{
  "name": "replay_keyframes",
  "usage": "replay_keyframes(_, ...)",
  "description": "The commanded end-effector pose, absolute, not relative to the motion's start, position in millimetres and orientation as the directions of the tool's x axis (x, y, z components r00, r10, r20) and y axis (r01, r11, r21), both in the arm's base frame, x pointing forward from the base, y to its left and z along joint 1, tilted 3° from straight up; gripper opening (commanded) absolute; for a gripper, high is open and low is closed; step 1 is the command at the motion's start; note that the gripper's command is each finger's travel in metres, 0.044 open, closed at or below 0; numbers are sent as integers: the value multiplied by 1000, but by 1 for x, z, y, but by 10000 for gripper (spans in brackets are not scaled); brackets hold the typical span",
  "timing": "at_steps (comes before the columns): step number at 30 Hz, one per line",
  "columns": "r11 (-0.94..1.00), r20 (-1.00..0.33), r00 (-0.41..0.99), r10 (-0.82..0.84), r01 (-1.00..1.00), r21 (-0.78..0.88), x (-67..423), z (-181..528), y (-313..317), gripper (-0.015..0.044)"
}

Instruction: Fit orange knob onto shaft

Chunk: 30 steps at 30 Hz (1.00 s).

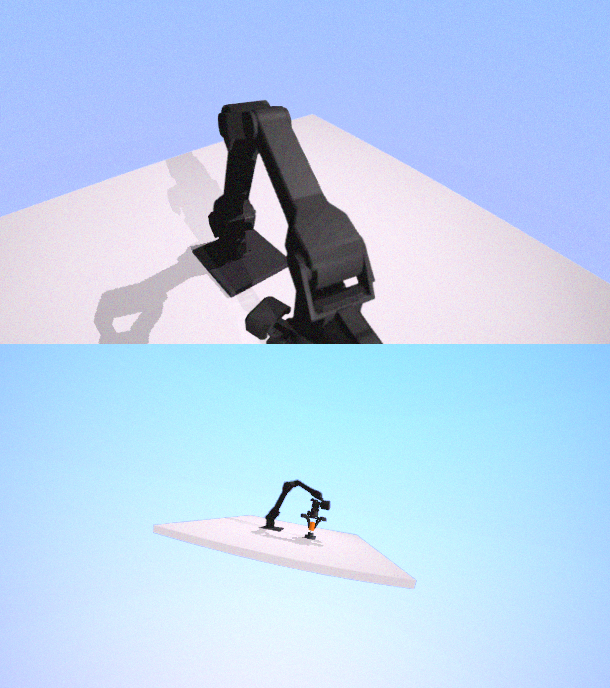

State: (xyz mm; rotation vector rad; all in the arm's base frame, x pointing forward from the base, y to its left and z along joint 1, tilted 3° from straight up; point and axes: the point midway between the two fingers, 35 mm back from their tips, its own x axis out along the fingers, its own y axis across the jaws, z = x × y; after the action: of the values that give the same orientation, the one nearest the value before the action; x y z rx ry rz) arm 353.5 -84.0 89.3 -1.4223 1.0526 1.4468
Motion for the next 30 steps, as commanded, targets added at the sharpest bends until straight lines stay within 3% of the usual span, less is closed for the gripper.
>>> replay_keyframes(1,-317,-1000,-12,3,-948,10,355,93,-84,0)
replay_keyframes(8,-500,-1000,-11,3,-866,8,357,92,-85,0)
replay_keyframes(30,-500,-1000,-12,3,-866,8,356,88,-85,0)
